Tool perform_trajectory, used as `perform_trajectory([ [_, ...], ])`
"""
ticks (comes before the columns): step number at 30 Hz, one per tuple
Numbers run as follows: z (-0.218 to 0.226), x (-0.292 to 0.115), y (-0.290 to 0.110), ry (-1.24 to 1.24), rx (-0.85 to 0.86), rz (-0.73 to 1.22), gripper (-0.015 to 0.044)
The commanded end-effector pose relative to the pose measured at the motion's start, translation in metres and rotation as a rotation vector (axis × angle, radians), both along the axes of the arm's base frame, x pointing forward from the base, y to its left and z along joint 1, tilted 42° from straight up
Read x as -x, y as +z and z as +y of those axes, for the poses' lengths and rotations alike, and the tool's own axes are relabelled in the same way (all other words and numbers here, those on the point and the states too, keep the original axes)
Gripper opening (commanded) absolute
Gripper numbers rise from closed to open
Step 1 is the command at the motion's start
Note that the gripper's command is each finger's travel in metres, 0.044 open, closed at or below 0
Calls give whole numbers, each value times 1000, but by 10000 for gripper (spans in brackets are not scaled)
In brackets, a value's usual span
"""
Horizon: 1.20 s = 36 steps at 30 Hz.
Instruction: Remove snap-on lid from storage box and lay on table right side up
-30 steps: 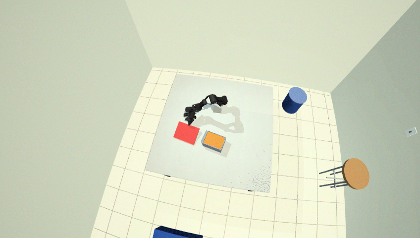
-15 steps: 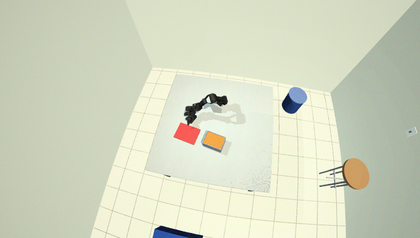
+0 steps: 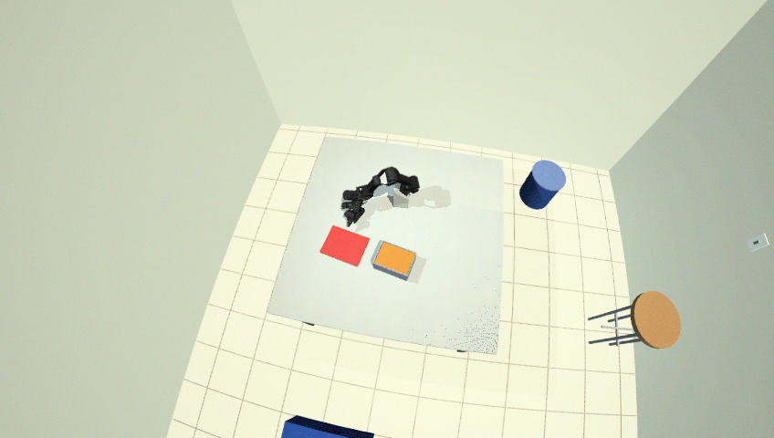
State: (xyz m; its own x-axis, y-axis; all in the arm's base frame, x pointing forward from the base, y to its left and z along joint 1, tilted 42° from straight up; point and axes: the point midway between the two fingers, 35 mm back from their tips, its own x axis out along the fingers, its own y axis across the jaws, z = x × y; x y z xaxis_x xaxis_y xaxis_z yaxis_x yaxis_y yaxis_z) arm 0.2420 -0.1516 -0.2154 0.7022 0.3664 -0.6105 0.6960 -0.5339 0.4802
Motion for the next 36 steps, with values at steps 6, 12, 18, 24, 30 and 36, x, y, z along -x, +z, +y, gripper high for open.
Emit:
perform_trajectory([
  [6, 1, 17, 4, 3, 3, -6, 440],
  [12, 1, 29, 6, 3, 3, -5, 440],
  [18, -4, 29, 10, 3, 3, -5, 440],
  [24, -11, 32, 19, 3, 4, -4, 440],
  [30, -18, 36, 29, 3, 4, -4, 440],
  [36, -26, 39, 38, 3, 4, -3, 440],
])
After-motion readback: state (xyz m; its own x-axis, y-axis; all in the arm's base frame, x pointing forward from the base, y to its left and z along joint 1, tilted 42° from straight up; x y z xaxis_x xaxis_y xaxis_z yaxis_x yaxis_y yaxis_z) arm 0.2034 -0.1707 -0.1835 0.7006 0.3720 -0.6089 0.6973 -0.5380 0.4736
